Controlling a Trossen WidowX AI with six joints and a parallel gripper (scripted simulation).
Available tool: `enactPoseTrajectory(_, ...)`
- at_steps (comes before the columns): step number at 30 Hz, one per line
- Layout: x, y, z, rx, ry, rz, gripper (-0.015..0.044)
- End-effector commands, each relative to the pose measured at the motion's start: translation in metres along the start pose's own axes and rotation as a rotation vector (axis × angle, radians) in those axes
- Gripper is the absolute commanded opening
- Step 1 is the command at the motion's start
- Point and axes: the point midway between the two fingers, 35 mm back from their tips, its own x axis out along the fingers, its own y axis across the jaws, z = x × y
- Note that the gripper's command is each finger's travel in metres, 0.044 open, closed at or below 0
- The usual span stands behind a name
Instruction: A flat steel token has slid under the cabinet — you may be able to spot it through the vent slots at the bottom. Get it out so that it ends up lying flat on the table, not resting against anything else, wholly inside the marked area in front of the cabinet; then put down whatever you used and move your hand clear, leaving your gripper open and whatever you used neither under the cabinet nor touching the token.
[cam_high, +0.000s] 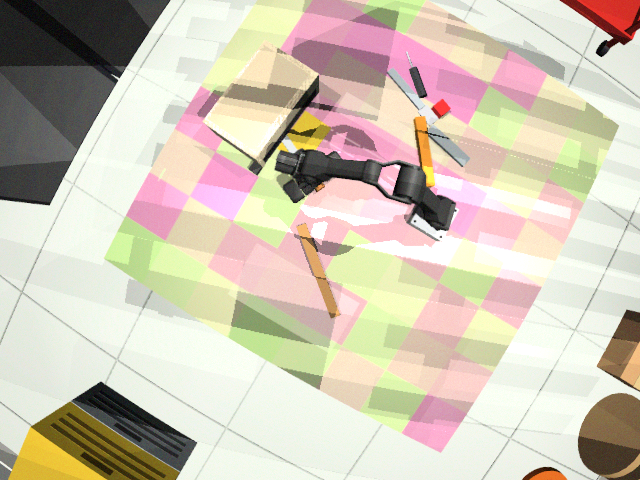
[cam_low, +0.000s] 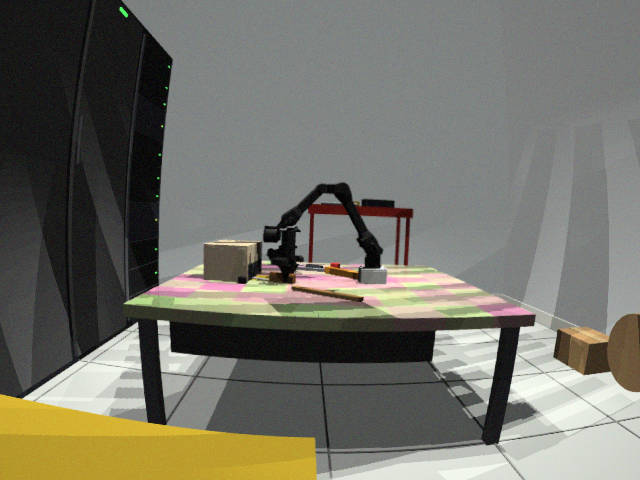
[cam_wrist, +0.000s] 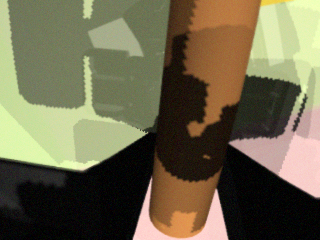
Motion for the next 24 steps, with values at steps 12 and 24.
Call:
enactPoseTrajectory(12,0.001,-0.018,0.002,0.007,-0.006,-0.012,0.0)
enactPoseTrajectory(24,0.001,-0.023,0.002,0.007,-0.006,-0.012,0.0)
